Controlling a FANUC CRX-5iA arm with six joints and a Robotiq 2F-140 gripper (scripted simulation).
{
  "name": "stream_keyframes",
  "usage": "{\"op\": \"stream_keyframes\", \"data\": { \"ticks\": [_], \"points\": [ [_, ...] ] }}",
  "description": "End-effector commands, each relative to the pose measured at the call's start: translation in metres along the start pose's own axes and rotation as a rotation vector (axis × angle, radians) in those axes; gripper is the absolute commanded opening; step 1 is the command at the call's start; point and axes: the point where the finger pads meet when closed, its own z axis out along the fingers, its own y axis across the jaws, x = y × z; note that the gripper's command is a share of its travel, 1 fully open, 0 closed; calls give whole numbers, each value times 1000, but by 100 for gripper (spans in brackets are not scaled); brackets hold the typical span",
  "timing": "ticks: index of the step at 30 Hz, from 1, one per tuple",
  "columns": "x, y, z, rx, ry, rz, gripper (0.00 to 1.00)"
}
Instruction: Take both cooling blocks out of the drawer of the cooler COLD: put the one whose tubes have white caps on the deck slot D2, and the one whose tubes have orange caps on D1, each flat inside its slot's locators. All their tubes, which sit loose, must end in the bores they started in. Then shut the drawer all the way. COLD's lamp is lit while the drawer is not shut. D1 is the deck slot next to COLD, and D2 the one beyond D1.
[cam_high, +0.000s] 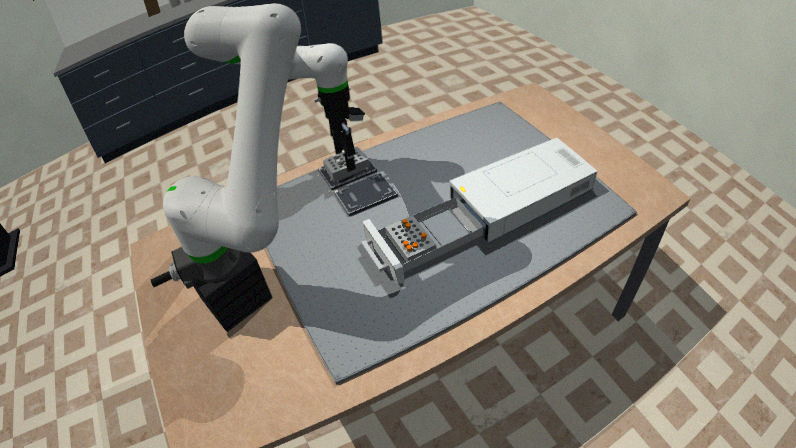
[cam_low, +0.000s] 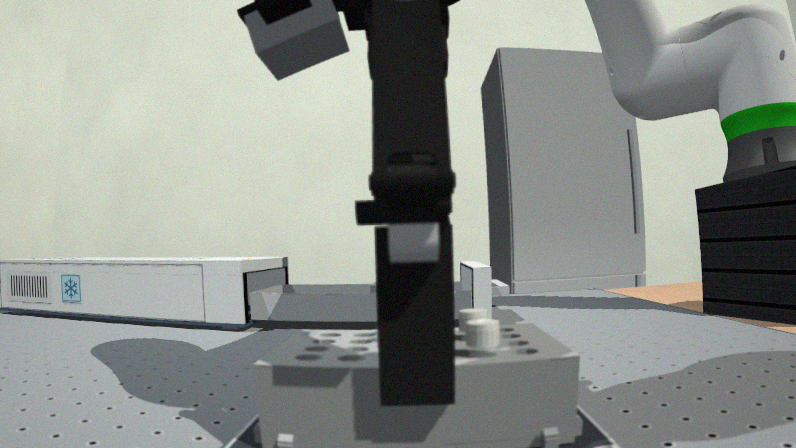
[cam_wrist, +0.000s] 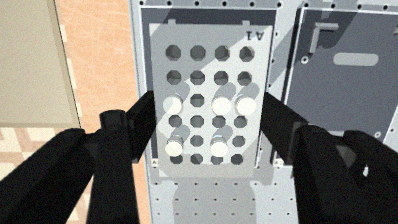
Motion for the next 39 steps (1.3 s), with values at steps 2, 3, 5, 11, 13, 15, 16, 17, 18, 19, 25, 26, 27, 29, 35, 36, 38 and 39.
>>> {"op": "stream_keyframes", "data": {
  "ticks": [2,3,5,11,13,15,16,17,18,19,25,26,27,29,35,36,38,39],
  "points": [
    [1,0,-1,1,2,0,10],
    [1,0,-1,1,2,0,10],
    [1,0,-1,1,2,0,10],
    [1,0,-1,1,2,0,17],
    [1,0,-1,1,2,0,20],
    [1,0,-1,1,2,0,23],
    [1,0,-1,1,2,0,25],
    [1,0,-1,1,2,0,26],
    [1,0,-1,1,2,0,28],
    [1,0,-1,1,2,0,29],
    [1,0,-1,1,2,0,35],
    [1,0,-1,1,2,0,37],
    [1,0,-1,1,2,0,38],
    [1,0,-1,1,2,0,41],
    [1,0,-1,1,2,0,50],
    [1,0,-1,1,2,0,52],
    [1,0,-1,1,2,0,53],
    [1,0,-1,1,2,0,53]
  ]
}}
